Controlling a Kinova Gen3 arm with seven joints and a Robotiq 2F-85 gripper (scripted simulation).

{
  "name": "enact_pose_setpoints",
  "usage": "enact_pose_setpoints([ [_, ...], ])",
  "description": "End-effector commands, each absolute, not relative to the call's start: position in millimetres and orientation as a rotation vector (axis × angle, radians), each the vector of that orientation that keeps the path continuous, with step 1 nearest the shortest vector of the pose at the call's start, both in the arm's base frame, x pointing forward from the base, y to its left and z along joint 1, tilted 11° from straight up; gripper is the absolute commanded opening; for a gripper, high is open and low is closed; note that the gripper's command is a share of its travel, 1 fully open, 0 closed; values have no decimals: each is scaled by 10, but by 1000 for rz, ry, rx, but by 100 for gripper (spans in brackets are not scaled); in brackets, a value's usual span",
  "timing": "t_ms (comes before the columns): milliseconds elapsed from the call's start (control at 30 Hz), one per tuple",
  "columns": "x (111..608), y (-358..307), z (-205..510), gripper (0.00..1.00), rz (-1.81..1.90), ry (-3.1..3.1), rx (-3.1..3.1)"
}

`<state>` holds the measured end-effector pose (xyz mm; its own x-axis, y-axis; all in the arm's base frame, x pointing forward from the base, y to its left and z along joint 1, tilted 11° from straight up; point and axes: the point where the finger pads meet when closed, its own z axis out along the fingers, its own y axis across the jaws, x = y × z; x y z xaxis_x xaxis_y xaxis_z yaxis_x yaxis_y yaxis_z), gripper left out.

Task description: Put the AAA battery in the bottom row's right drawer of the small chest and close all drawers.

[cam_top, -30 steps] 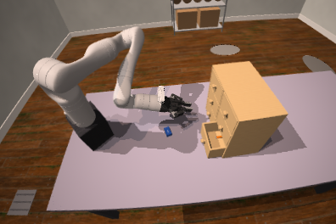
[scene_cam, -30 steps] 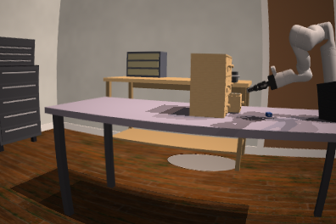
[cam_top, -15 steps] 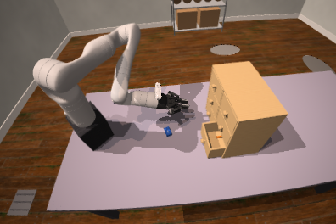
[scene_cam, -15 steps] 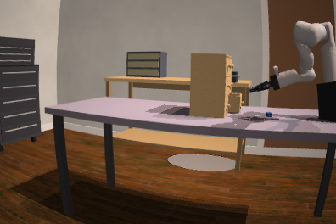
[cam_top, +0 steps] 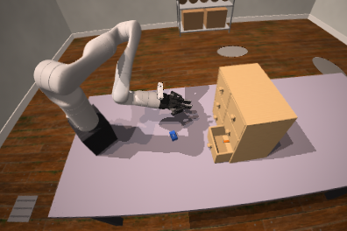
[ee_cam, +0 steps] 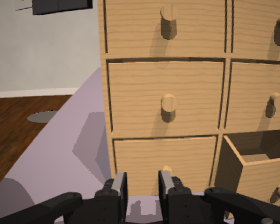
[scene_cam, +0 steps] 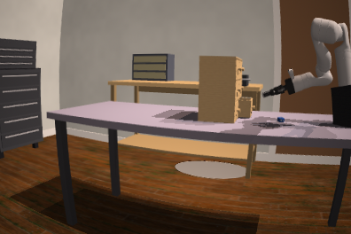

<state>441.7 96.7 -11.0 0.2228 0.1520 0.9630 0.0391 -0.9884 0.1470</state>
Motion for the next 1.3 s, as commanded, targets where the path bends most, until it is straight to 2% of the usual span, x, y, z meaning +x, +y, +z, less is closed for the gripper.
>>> enact_pose_setpoints([
  [0,4388,1057,-104,24,1903,191,2390],
  [1267,4054,1526,-189,24,1903,191,2390],
])
